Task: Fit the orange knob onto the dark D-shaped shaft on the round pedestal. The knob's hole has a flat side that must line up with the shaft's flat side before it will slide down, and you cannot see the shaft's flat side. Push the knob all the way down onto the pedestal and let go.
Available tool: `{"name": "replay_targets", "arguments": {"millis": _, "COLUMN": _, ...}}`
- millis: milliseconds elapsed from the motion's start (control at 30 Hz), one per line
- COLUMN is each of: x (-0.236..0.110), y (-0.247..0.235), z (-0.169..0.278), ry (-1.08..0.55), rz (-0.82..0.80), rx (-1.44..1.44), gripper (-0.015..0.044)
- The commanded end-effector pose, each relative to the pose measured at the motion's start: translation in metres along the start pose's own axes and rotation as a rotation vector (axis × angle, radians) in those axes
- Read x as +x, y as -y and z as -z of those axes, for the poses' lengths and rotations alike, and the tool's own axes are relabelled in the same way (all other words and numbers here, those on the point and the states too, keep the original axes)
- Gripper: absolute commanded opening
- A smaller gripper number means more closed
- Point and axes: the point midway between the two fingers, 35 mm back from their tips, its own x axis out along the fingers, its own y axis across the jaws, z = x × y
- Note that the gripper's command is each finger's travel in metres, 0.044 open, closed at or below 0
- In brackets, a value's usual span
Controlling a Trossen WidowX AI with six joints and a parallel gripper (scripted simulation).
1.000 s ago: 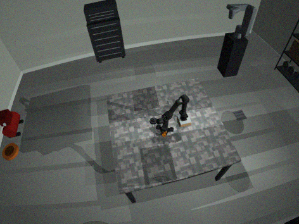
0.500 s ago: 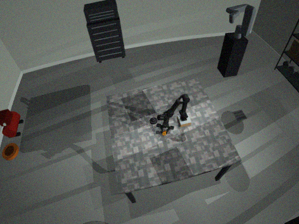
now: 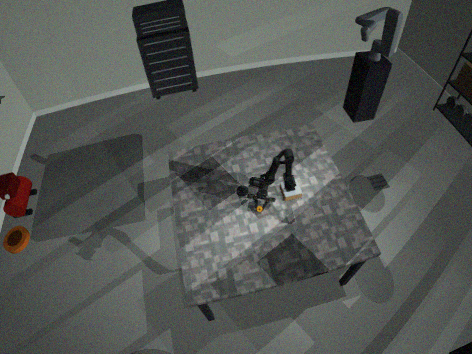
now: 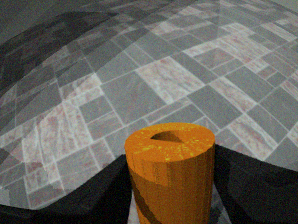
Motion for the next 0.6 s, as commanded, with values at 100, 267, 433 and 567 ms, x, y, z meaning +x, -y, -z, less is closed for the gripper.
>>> {"name": "replay_targets", "arguments": {"millis": 100, "x": -0.005, "y": -0.002, "z": 0.007, "ry": 0.120, "rz": -0.006, "rx": -0.002, "gripper": 0.0179}}
{"name": "replay_targets", "arguments": {"millis": 267, "x": -0.008, "y": -0.002, "z": 0.011, "ry": 0.202, "rz": -0.006, "rx": -0.001, "gripper": 0.0179}}
{"name": "replay_targets", "arguments": {"millis": 433, "x": -0.011, "y": -0.002, "z": 0.016, "ry": 0.283, "rz": -0.005, "rx": 0.000, "gripper": 0.0179}}
{"name": "replay_targets", "arguments": {"millis": 567, "x": -0.013, "y": -0.003, "z": 0.020, "ry": 0.349, "rz": -0.005, "rx": 0.002, "gripper": 0.0179}}
